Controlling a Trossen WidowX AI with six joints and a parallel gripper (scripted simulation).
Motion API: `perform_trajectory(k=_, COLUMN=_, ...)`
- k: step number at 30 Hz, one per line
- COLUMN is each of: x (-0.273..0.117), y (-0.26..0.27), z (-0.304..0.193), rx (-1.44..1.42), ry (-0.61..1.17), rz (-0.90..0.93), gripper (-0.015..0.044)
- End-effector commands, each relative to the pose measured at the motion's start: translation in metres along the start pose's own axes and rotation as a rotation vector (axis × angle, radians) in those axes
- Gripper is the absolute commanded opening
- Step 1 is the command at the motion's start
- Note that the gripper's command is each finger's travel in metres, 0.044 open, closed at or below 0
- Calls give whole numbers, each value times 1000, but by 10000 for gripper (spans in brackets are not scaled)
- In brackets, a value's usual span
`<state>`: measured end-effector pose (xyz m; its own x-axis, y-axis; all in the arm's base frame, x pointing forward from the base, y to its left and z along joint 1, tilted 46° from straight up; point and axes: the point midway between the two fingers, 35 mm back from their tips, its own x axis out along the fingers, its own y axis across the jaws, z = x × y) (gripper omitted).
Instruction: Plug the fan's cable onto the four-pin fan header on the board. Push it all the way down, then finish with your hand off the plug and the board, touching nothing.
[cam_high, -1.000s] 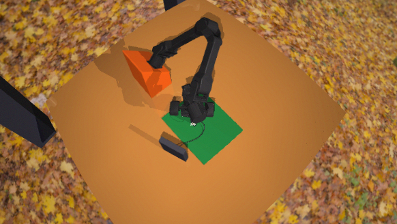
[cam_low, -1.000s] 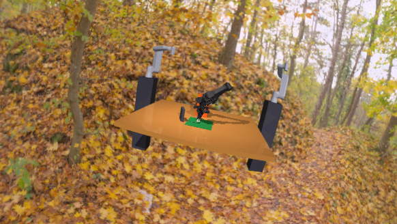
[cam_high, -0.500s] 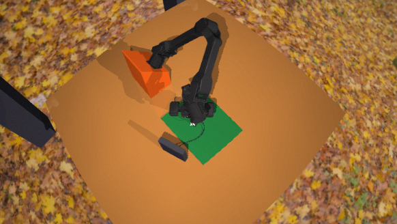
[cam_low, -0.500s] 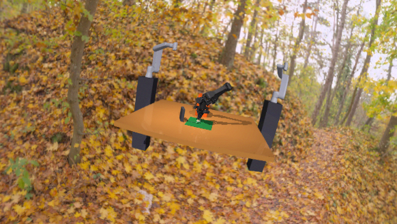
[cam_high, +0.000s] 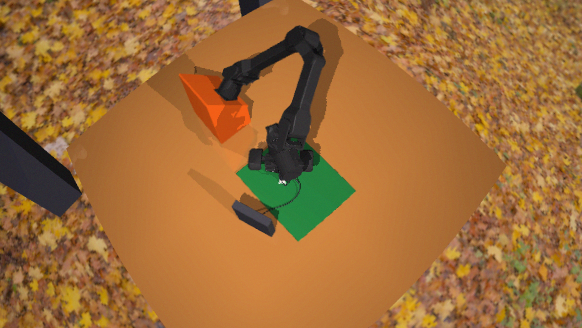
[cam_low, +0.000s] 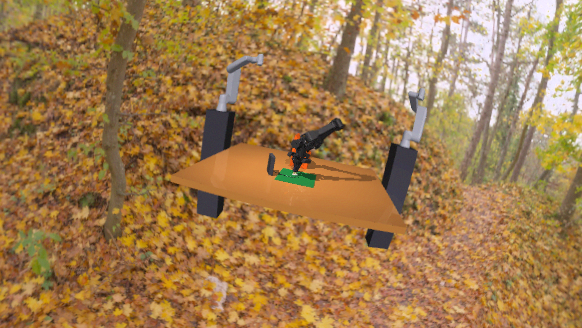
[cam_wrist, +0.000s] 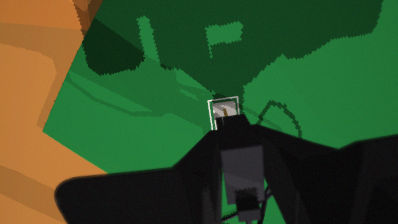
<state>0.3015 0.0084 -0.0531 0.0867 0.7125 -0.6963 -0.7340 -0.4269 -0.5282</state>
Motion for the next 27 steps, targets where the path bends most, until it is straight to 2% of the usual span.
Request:
perform_trajectory(k=1, x=0, y=1, z=2, rx=11, ry=-5, rz=-3, gripper=0)
perform_trajectory(k=27, x=-3, y=1, z=1, rx=-3, ry=-4, rz=-3, gripper=0)
